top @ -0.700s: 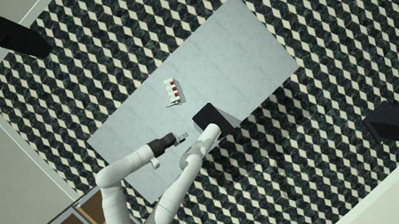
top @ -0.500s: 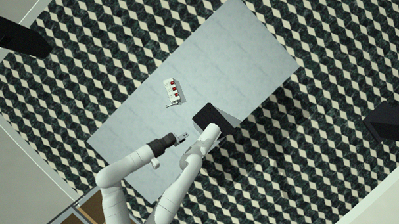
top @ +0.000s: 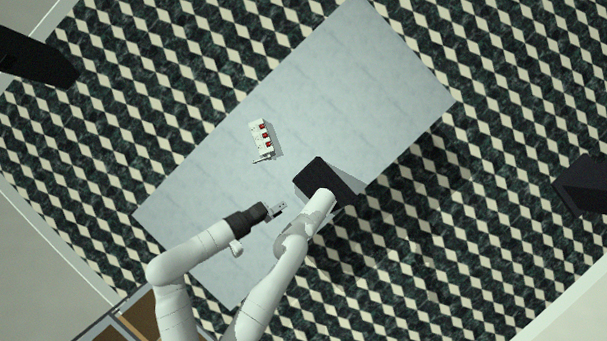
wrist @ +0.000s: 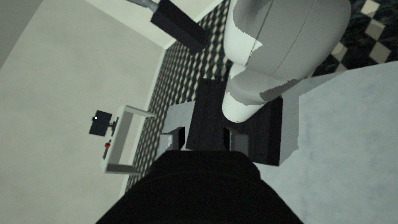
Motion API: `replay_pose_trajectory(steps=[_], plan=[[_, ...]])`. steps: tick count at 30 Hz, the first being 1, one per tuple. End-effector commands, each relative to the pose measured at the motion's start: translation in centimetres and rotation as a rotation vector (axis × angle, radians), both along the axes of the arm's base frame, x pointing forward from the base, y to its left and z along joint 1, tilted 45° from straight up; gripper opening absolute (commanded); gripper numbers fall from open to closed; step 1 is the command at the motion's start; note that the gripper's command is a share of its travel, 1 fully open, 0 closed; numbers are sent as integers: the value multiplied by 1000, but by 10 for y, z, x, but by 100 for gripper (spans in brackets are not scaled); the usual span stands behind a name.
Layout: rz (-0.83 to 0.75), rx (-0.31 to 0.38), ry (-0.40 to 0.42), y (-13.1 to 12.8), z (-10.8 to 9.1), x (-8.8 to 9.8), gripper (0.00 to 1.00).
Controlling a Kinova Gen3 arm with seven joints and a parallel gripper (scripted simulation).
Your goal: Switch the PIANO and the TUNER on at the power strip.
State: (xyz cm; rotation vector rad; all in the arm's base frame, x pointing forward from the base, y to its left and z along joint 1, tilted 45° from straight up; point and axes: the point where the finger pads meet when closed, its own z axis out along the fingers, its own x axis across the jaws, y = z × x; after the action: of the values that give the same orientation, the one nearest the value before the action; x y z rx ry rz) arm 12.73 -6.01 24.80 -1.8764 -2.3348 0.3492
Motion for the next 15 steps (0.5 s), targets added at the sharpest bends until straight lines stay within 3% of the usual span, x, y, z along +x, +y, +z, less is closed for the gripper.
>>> replay_pose_trajectory(steps=[1, 6, 11, 13, 15], plan=[[-8, 4, 1, 1, -1, 1, 100], [-68, 41, 8, 13, -10, 12, 100], [-208, 115, 27, 38, -28, 35, 100], [-208, 115, 27, 38, -28, 35, 100], [-290, 152, 41, 51, -38, 49, 100]])
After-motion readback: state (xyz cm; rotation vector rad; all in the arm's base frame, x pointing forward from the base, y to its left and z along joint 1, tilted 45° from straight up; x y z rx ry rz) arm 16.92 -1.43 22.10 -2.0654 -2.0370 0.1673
